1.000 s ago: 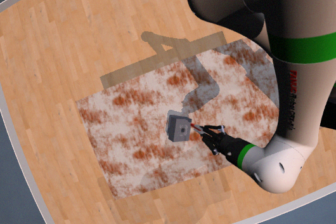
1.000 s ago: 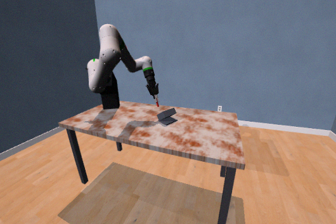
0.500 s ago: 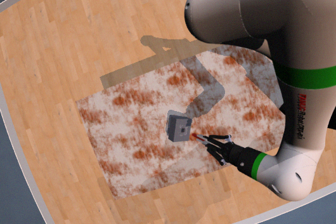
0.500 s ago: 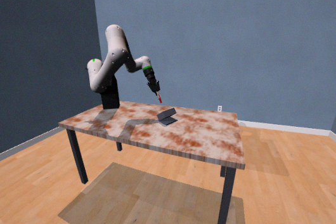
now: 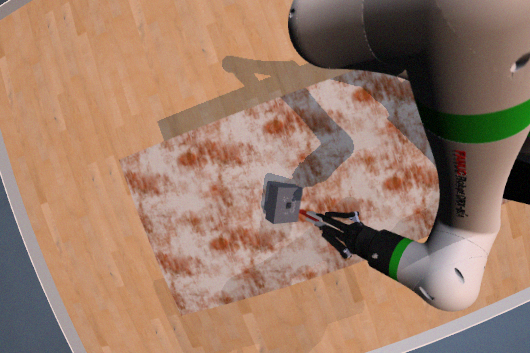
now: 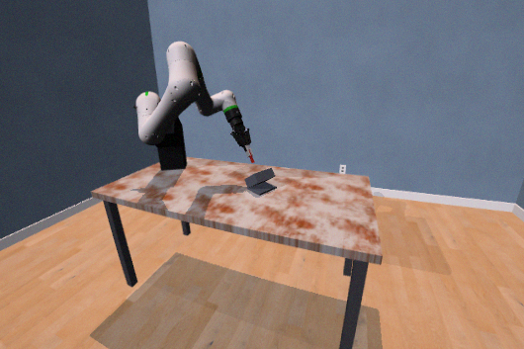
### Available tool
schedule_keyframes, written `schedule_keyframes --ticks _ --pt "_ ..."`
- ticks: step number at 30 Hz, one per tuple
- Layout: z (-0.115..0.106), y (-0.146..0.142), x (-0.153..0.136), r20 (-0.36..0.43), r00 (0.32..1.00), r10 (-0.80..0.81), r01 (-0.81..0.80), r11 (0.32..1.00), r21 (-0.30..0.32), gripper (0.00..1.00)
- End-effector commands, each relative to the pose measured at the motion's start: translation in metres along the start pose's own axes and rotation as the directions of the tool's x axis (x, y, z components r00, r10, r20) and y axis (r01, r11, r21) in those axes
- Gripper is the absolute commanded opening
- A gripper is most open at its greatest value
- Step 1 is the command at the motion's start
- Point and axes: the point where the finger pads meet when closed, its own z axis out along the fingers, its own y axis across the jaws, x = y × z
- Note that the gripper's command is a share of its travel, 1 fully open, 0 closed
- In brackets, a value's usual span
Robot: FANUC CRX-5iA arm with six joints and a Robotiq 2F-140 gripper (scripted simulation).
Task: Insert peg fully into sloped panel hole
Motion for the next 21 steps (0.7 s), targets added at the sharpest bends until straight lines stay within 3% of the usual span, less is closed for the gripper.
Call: schedule_keyframes --ticks 1,10,21 --pt "0.008 0.0 0.0 0.0 1.0 0.0 0.0 1.0 0.001 0.0" --pt "0.028 0.0 0.0 0.0 1.0 0.0 0.0 1.0 0.001 0.0" --pt "0.035 0.0 0.0 0.0 1.0 0.0 0.0 1.0 0.001 0.0"
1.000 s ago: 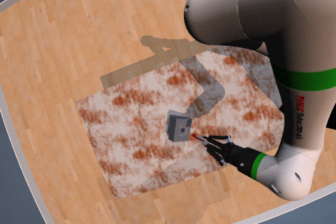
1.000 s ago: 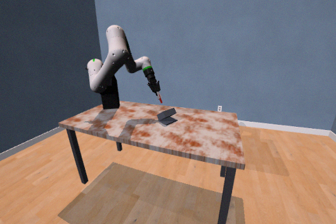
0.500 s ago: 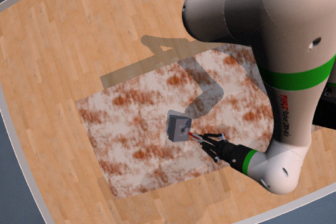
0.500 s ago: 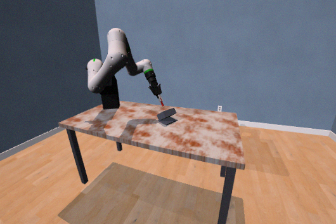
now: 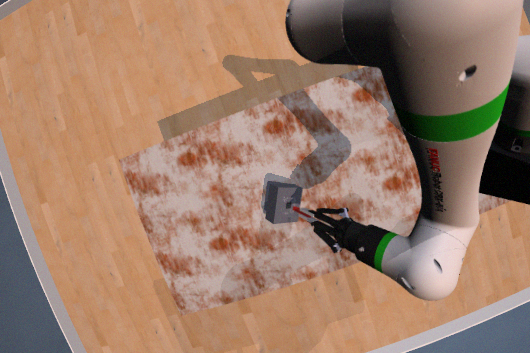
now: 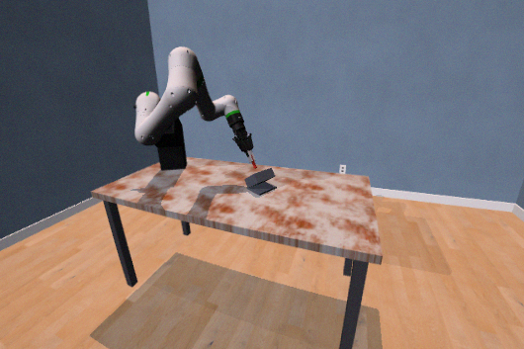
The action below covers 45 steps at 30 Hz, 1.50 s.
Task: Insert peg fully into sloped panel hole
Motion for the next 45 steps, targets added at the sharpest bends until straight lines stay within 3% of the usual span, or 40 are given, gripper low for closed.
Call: schedule_keyframes --ticks 1,45 --pt "0.002 0.0 0.0 0.0 1.0 0.0 0.0 1.0 0.0 0.0" --pt "0.041 0.0 0.0 0.0 1.0 0.0 0.0 1.0 0.0 0.0"
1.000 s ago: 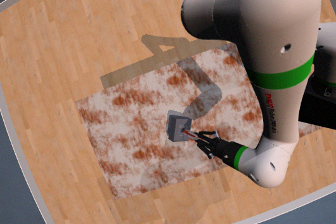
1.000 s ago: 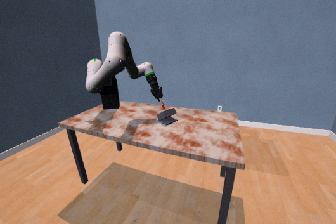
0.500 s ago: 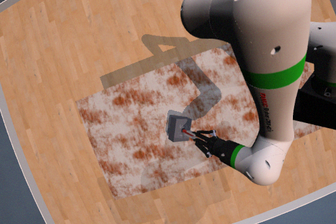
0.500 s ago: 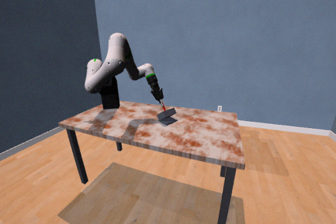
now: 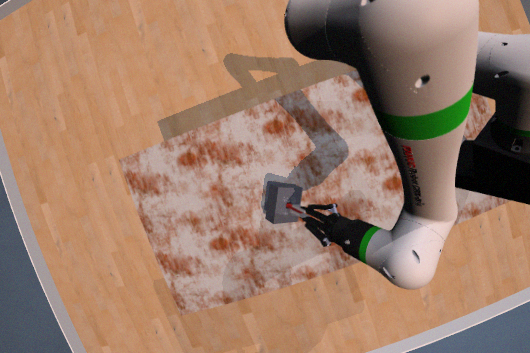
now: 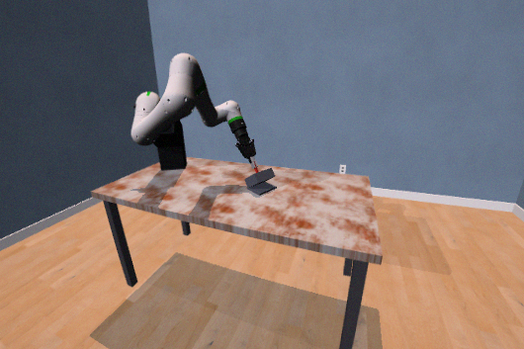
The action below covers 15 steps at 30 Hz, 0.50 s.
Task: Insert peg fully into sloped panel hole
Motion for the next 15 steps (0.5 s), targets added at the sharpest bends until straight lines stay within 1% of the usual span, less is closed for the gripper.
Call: schedule_keyframes --ticks 1,15 --pt "0.003 0.0 0.0 0.0 1.0 0.0 0.0 1.0 0.0 0.0" --pt "0.016 0.0 0.0 0.0 1.0 0.0 0.0 1.0 0.0 0.0"
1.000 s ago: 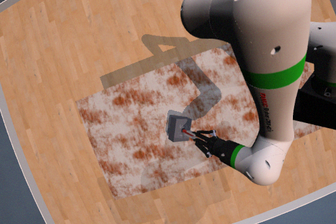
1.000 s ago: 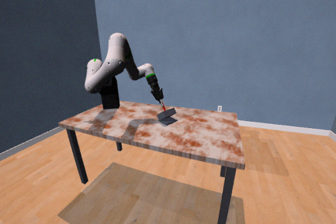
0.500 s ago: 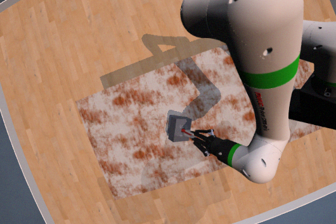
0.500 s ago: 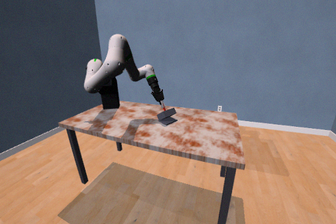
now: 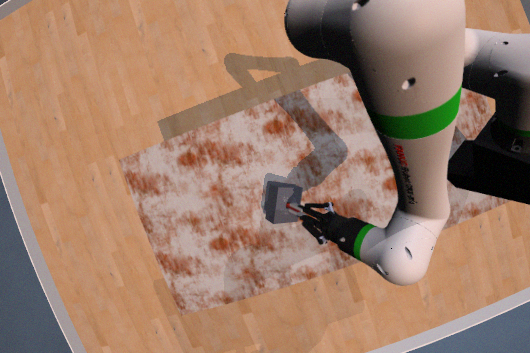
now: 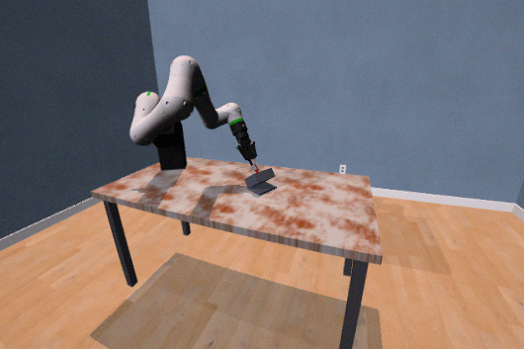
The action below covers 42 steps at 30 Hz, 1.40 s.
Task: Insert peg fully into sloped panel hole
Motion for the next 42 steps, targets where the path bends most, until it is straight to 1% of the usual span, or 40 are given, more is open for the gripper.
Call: schedule_keyframes --ticks 1,13,14,16,31,33,36,42 --pt "0.002 0.0 0.0 0.0 1.0 0.0 0.0 1.0 0.0 0.0" --pt "0.003 0.0 0.0 0.0 1.0 0.0 0.0 1.0 0.0 0.0" --pt "0.003 0.0 0.0 0.0 1.0 0.0 0.0 1.0 0.0 0.02" --pt "0.003 0.0 0.0 0.0 1.0 0.0 0.0 1.0 0.0 0.02" --pt "0.003 0.0 0.0 0.0 1.0 0.0 0.0 1.0 0.0 0.29" --pt "0.003 0.0 0.0 0.0 1.0 0.0 0.0 1.0 0.0 0.29" --pt "0.002 0.0 0.0 0.0 1.0 0.0 0.0 1.0 0.0 0.34" --pt "-0.012 -0.002 0.001 0.001 1.0 0.001 -0.001 1.0 0.001 0.45"
